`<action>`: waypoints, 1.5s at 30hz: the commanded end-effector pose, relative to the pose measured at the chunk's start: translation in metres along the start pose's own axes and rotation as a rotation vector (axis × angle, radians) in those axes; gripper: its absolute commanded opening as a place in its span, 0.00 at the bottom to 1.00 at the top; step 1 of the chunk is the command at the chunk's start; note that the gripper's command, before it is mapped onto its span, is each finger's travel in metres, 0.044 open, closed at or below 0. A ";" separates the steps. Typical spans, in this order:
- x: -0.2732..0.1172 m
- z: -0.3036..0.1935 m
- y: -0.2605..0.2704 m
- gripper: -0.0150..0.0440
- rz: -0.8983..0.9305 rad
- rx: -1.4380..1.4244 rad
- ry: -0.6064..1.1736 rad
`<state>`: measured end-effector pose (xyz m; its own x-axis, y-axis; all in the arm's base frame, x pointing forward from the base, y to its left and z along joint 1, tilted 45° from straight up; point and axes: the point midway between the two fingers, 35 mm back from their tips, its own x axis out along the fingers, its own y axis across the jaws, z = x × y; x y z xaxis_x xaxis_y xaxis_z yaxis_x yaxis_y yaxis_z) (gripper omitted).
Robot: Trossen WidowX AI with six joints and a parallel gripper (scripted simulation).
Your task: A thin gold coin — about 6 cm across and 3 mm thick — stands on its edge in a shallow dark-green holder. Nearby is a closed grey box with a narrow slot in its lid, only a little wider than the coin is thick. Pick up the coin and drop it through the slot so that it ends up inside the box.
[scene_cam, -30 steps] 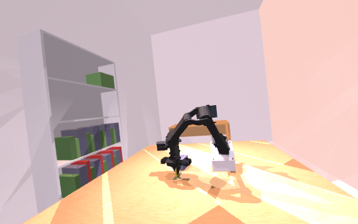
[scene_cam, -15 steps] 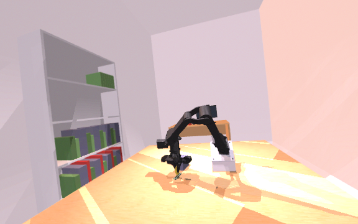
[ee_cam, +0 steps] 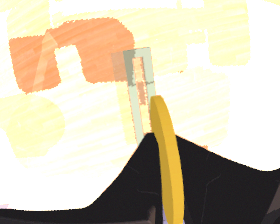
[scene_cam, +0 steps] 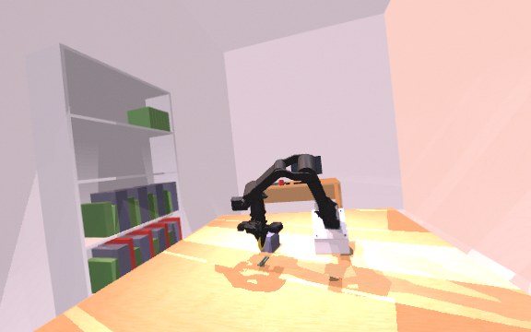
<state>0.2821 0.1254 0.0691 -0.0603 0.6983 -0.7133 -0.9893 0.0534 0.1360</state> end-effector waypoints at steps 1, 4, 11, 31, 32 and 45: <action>-0.011 0.002 -0.002 0.25 -0.009 -0.012 -0.002; -0.019 0.002 -0.002 0.25 -0.009 -0.012 -0.002; -0.037 0.002 0.000 0.25 -0.008 -0.012 -0.005; -0.046 -0.005 -0.009 0.25 -0.010 0.028 -0.002; -0.047 -0.008 -0.009 0.25 -0.010 0.028 -0.001; -0.047 -0.041 -0.018 0.25 -0.012 0.029 0.005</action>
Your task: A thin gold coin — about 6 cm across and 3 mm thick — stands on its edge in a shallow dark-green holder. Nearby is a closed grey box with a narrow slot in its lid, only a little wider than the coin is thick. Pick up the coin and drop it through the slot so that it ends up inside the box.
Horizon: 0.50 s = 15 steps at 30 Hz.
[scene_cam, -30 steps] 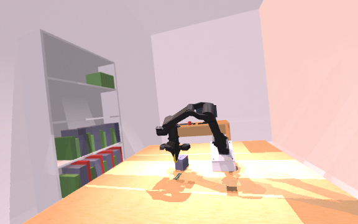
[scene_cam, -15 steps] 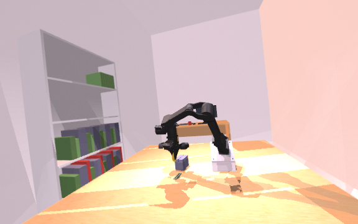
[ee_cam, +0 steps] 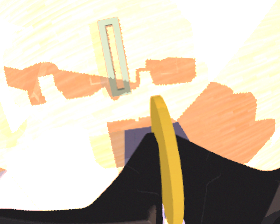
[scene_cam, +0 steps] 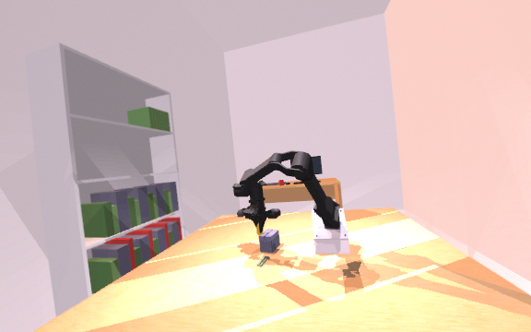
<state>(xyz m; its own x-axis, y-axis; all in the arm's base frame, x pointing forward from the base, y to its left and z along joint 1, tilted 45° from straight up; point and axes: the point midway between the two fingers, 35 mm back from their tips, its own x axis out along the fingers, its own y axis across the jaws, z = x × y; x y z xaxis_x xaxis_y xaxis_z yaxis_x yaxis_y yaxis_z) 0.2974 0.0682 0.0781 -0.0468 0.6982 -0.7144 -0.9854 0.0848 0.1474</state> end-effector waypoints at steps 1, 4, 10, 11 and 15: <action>0.000 -0.011 -0.002 0.25 0.001 -0.002 0.007; 0.000 -0.018 -0.003 0.25 0.001 -0.002 0.007; 0.000 -0.034 -0.005 0.25 0.001 0.000 0.008; 0.000 -0.037 -0.006 0.25 0.002 0.001 0.007; 0.001 -0.047 -0.007 0.25 0.002 0.004 0.006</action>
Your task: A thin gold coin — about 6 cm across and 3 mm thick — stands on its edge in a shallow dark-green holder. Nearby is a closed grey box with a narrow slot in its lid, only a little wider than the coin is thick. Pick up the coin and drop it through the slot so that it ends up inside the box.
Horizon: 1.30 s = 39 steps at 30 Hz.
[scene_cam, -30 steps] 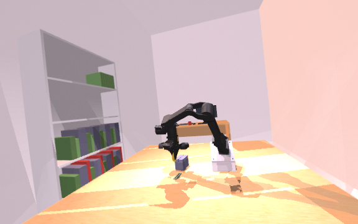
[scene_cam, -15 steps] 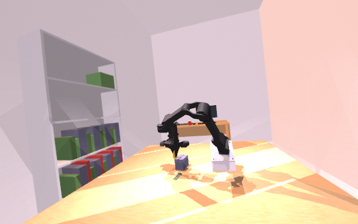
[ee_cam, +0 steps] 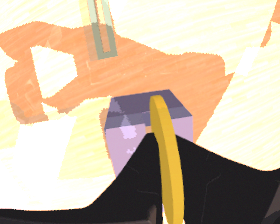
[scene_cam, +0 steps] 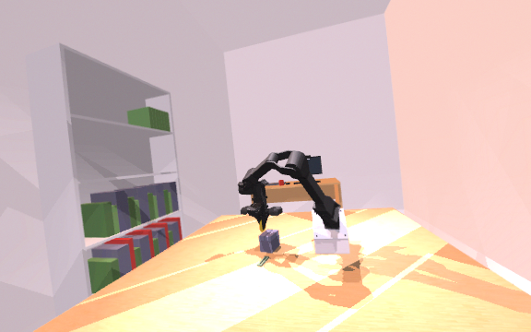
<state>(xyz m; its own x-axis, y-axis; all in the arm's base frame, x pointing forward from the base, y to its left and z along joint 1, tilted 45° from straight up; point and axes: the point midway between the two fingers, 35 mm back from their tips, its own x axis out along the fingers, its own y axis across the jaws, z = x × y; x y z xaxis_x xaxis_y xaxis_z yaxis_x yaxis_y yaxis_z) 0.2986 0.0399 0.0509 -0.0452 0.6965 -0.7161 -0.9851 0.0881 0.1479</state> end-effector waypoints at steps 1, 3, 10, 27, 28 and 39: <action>0.001 -0.011 0.001 0.25 0.004 0.001 0.004; 0.001 -0.016 0.000 0.25 0.005 0.001 0.004; 0.001 -0.034 0.000 0.25 0.006 -0.002 0.001; 0.001 -0.045 -0.002 0.25 0.002 -0.003 -0.006; 0.001 -0.045 -0.002 0.25 0.002 -0.003 -0.006; 0.003 -0.051 0.001 0.25 0.002 -0.007 -0.005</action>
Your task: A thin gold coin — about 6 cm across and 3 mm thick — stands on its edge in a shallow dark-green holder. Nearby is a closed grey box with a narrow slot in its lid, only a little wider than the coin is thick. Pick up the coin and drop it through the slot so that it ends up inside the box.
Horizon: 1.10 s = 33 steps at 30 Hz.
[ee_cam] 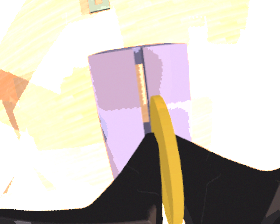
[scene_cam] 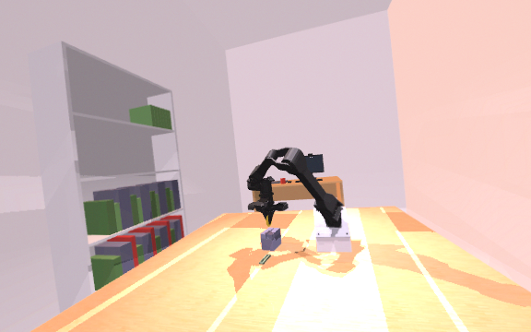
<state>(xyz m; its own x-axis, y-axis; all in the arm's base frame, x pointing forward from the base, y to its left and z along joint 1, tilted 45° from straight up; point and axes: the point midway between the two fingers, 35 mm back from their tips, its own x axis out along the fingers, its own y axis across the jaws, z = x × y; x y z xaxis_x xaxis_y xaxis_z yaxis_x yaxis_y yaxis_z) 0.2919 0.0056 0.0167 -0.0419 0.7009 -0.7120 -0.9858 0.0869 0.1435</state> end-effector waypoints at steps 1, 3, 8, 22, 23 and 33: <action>0.002 -0.003 0.002 0.25 0.004 -0.004 0.001; 0.002 -0.003 0.002 0.25 0.004 -0.005 0.001; 0.002 -0.002 0.003 0.26 0.003 -0.005 0.000; 0.005 -0.001 0.002 0.25 0.000 0.000 -0.001; 0.005 -0.001 0.002 0.25 0.000 0.002 -0.001; 0.009 -0.001 0.004 0.25 0.000 0.009 -0.002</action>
<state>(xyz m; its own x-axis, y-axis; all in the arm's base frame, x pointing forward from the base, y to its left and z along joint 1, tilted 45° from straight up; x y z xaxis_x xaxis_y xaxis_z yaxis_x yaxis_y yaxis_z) 0.2898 0.0096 0.0114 -0.0393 0.6971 -0.7159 -0.9861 0.0885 0.1403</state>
